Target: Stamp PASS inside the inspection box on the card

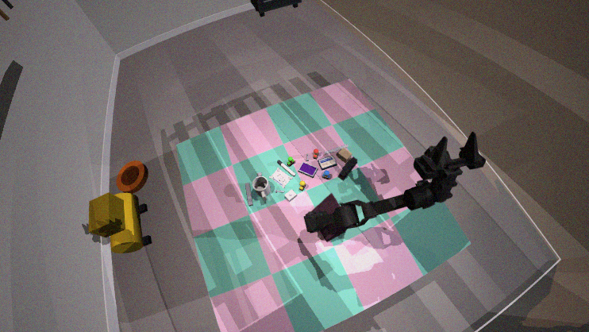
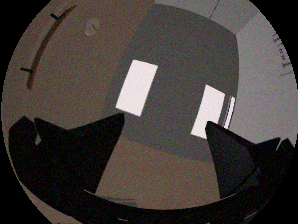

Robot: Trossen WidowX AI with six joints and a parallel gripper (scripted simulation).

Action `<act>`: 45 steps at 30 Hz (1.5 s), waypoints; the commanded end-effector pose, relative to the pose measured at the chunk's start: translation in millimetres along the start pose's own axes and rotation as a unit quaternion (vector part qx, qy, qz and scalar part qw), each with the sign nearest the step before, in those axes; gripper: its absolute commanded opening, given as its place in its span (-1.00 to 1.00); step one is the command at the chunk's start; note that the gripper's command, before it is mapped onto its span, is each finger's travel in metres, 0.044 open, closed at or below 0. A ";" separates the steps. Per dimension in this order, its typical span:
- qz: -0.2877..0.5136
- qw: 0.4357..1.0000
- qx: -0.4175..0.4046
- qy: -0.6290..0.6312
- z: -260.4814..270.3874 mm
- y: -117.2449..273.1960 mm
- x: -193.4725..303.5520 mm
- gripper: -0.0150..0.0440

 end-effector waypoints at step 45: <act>-0.143 0.315 -0.757 -0.554 -86.9 28.3 -583.7 0.24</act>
Point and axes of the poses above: the point midway between the two fingers, 35 mm back from their tips, its own y axis back along the fingers, its own z axis across the jaws, x = y × z, the point moved 8 cm from there along y, back along the fingers, and after that the axes turned 12 degrees about -y, right-handed, at the moved point
